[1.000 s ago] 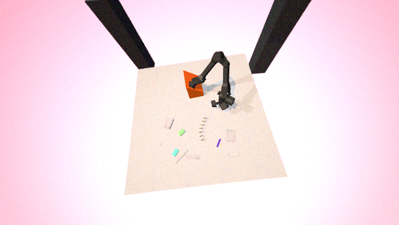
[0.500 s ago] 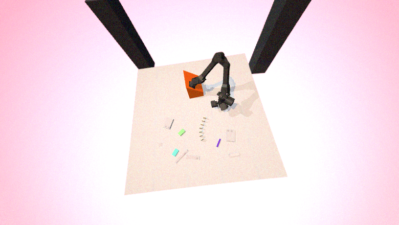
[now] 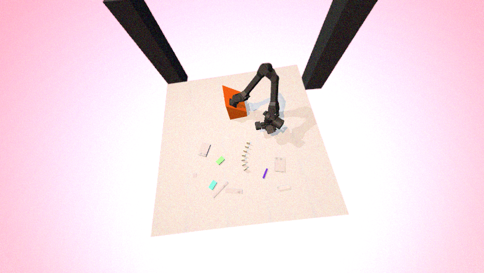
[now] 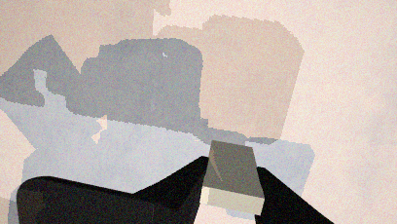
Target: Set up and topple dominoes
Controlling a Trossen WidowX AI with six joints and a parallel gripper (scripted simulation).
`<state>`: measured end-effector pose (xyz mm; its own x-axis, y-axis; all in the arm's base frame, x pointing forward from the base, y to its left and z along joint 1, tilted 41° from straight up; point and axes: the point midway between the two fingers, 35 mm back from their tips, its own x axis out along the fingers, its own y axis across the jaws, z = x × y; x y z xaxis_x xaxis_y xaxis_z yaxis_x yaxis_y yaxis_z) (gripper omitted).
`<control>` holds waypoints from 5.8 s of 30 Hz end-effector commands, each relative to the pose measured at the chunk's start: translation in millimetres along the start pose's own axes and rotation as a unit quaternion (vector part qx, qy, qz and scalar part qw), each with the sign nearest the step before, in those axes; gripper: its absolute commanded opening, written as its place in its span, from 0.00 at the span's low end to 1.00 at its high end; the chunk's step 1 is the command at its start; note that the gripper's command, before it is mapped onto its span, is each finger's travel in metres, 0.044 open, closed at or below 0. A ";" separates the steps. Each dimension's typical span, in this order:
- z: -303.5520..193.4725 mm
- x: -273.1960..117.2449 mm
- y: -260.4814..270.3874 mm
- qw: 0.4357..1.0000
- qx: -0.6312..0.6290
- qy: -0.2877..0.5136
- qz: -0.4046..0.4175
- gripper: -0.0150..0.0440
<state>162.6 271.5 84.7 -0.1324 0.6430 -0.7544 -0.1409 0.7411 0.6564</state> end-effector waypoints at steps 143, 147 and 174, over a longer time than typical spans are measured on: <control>24.3 -64.3 -135.9 0.863 -0.505 -0.008 -0.002 0.25; 24.3 -64.3 -135.9 0.863 -0.505 -0.008 -0.002 0.25; 24.3 -64.3 -135.9 0.863 -0.505 -0.008 -0.002 0.25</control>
<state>214.7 133.7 43.7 -0.1161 0.6464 -0.7541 -0.9245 0.2071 0.3199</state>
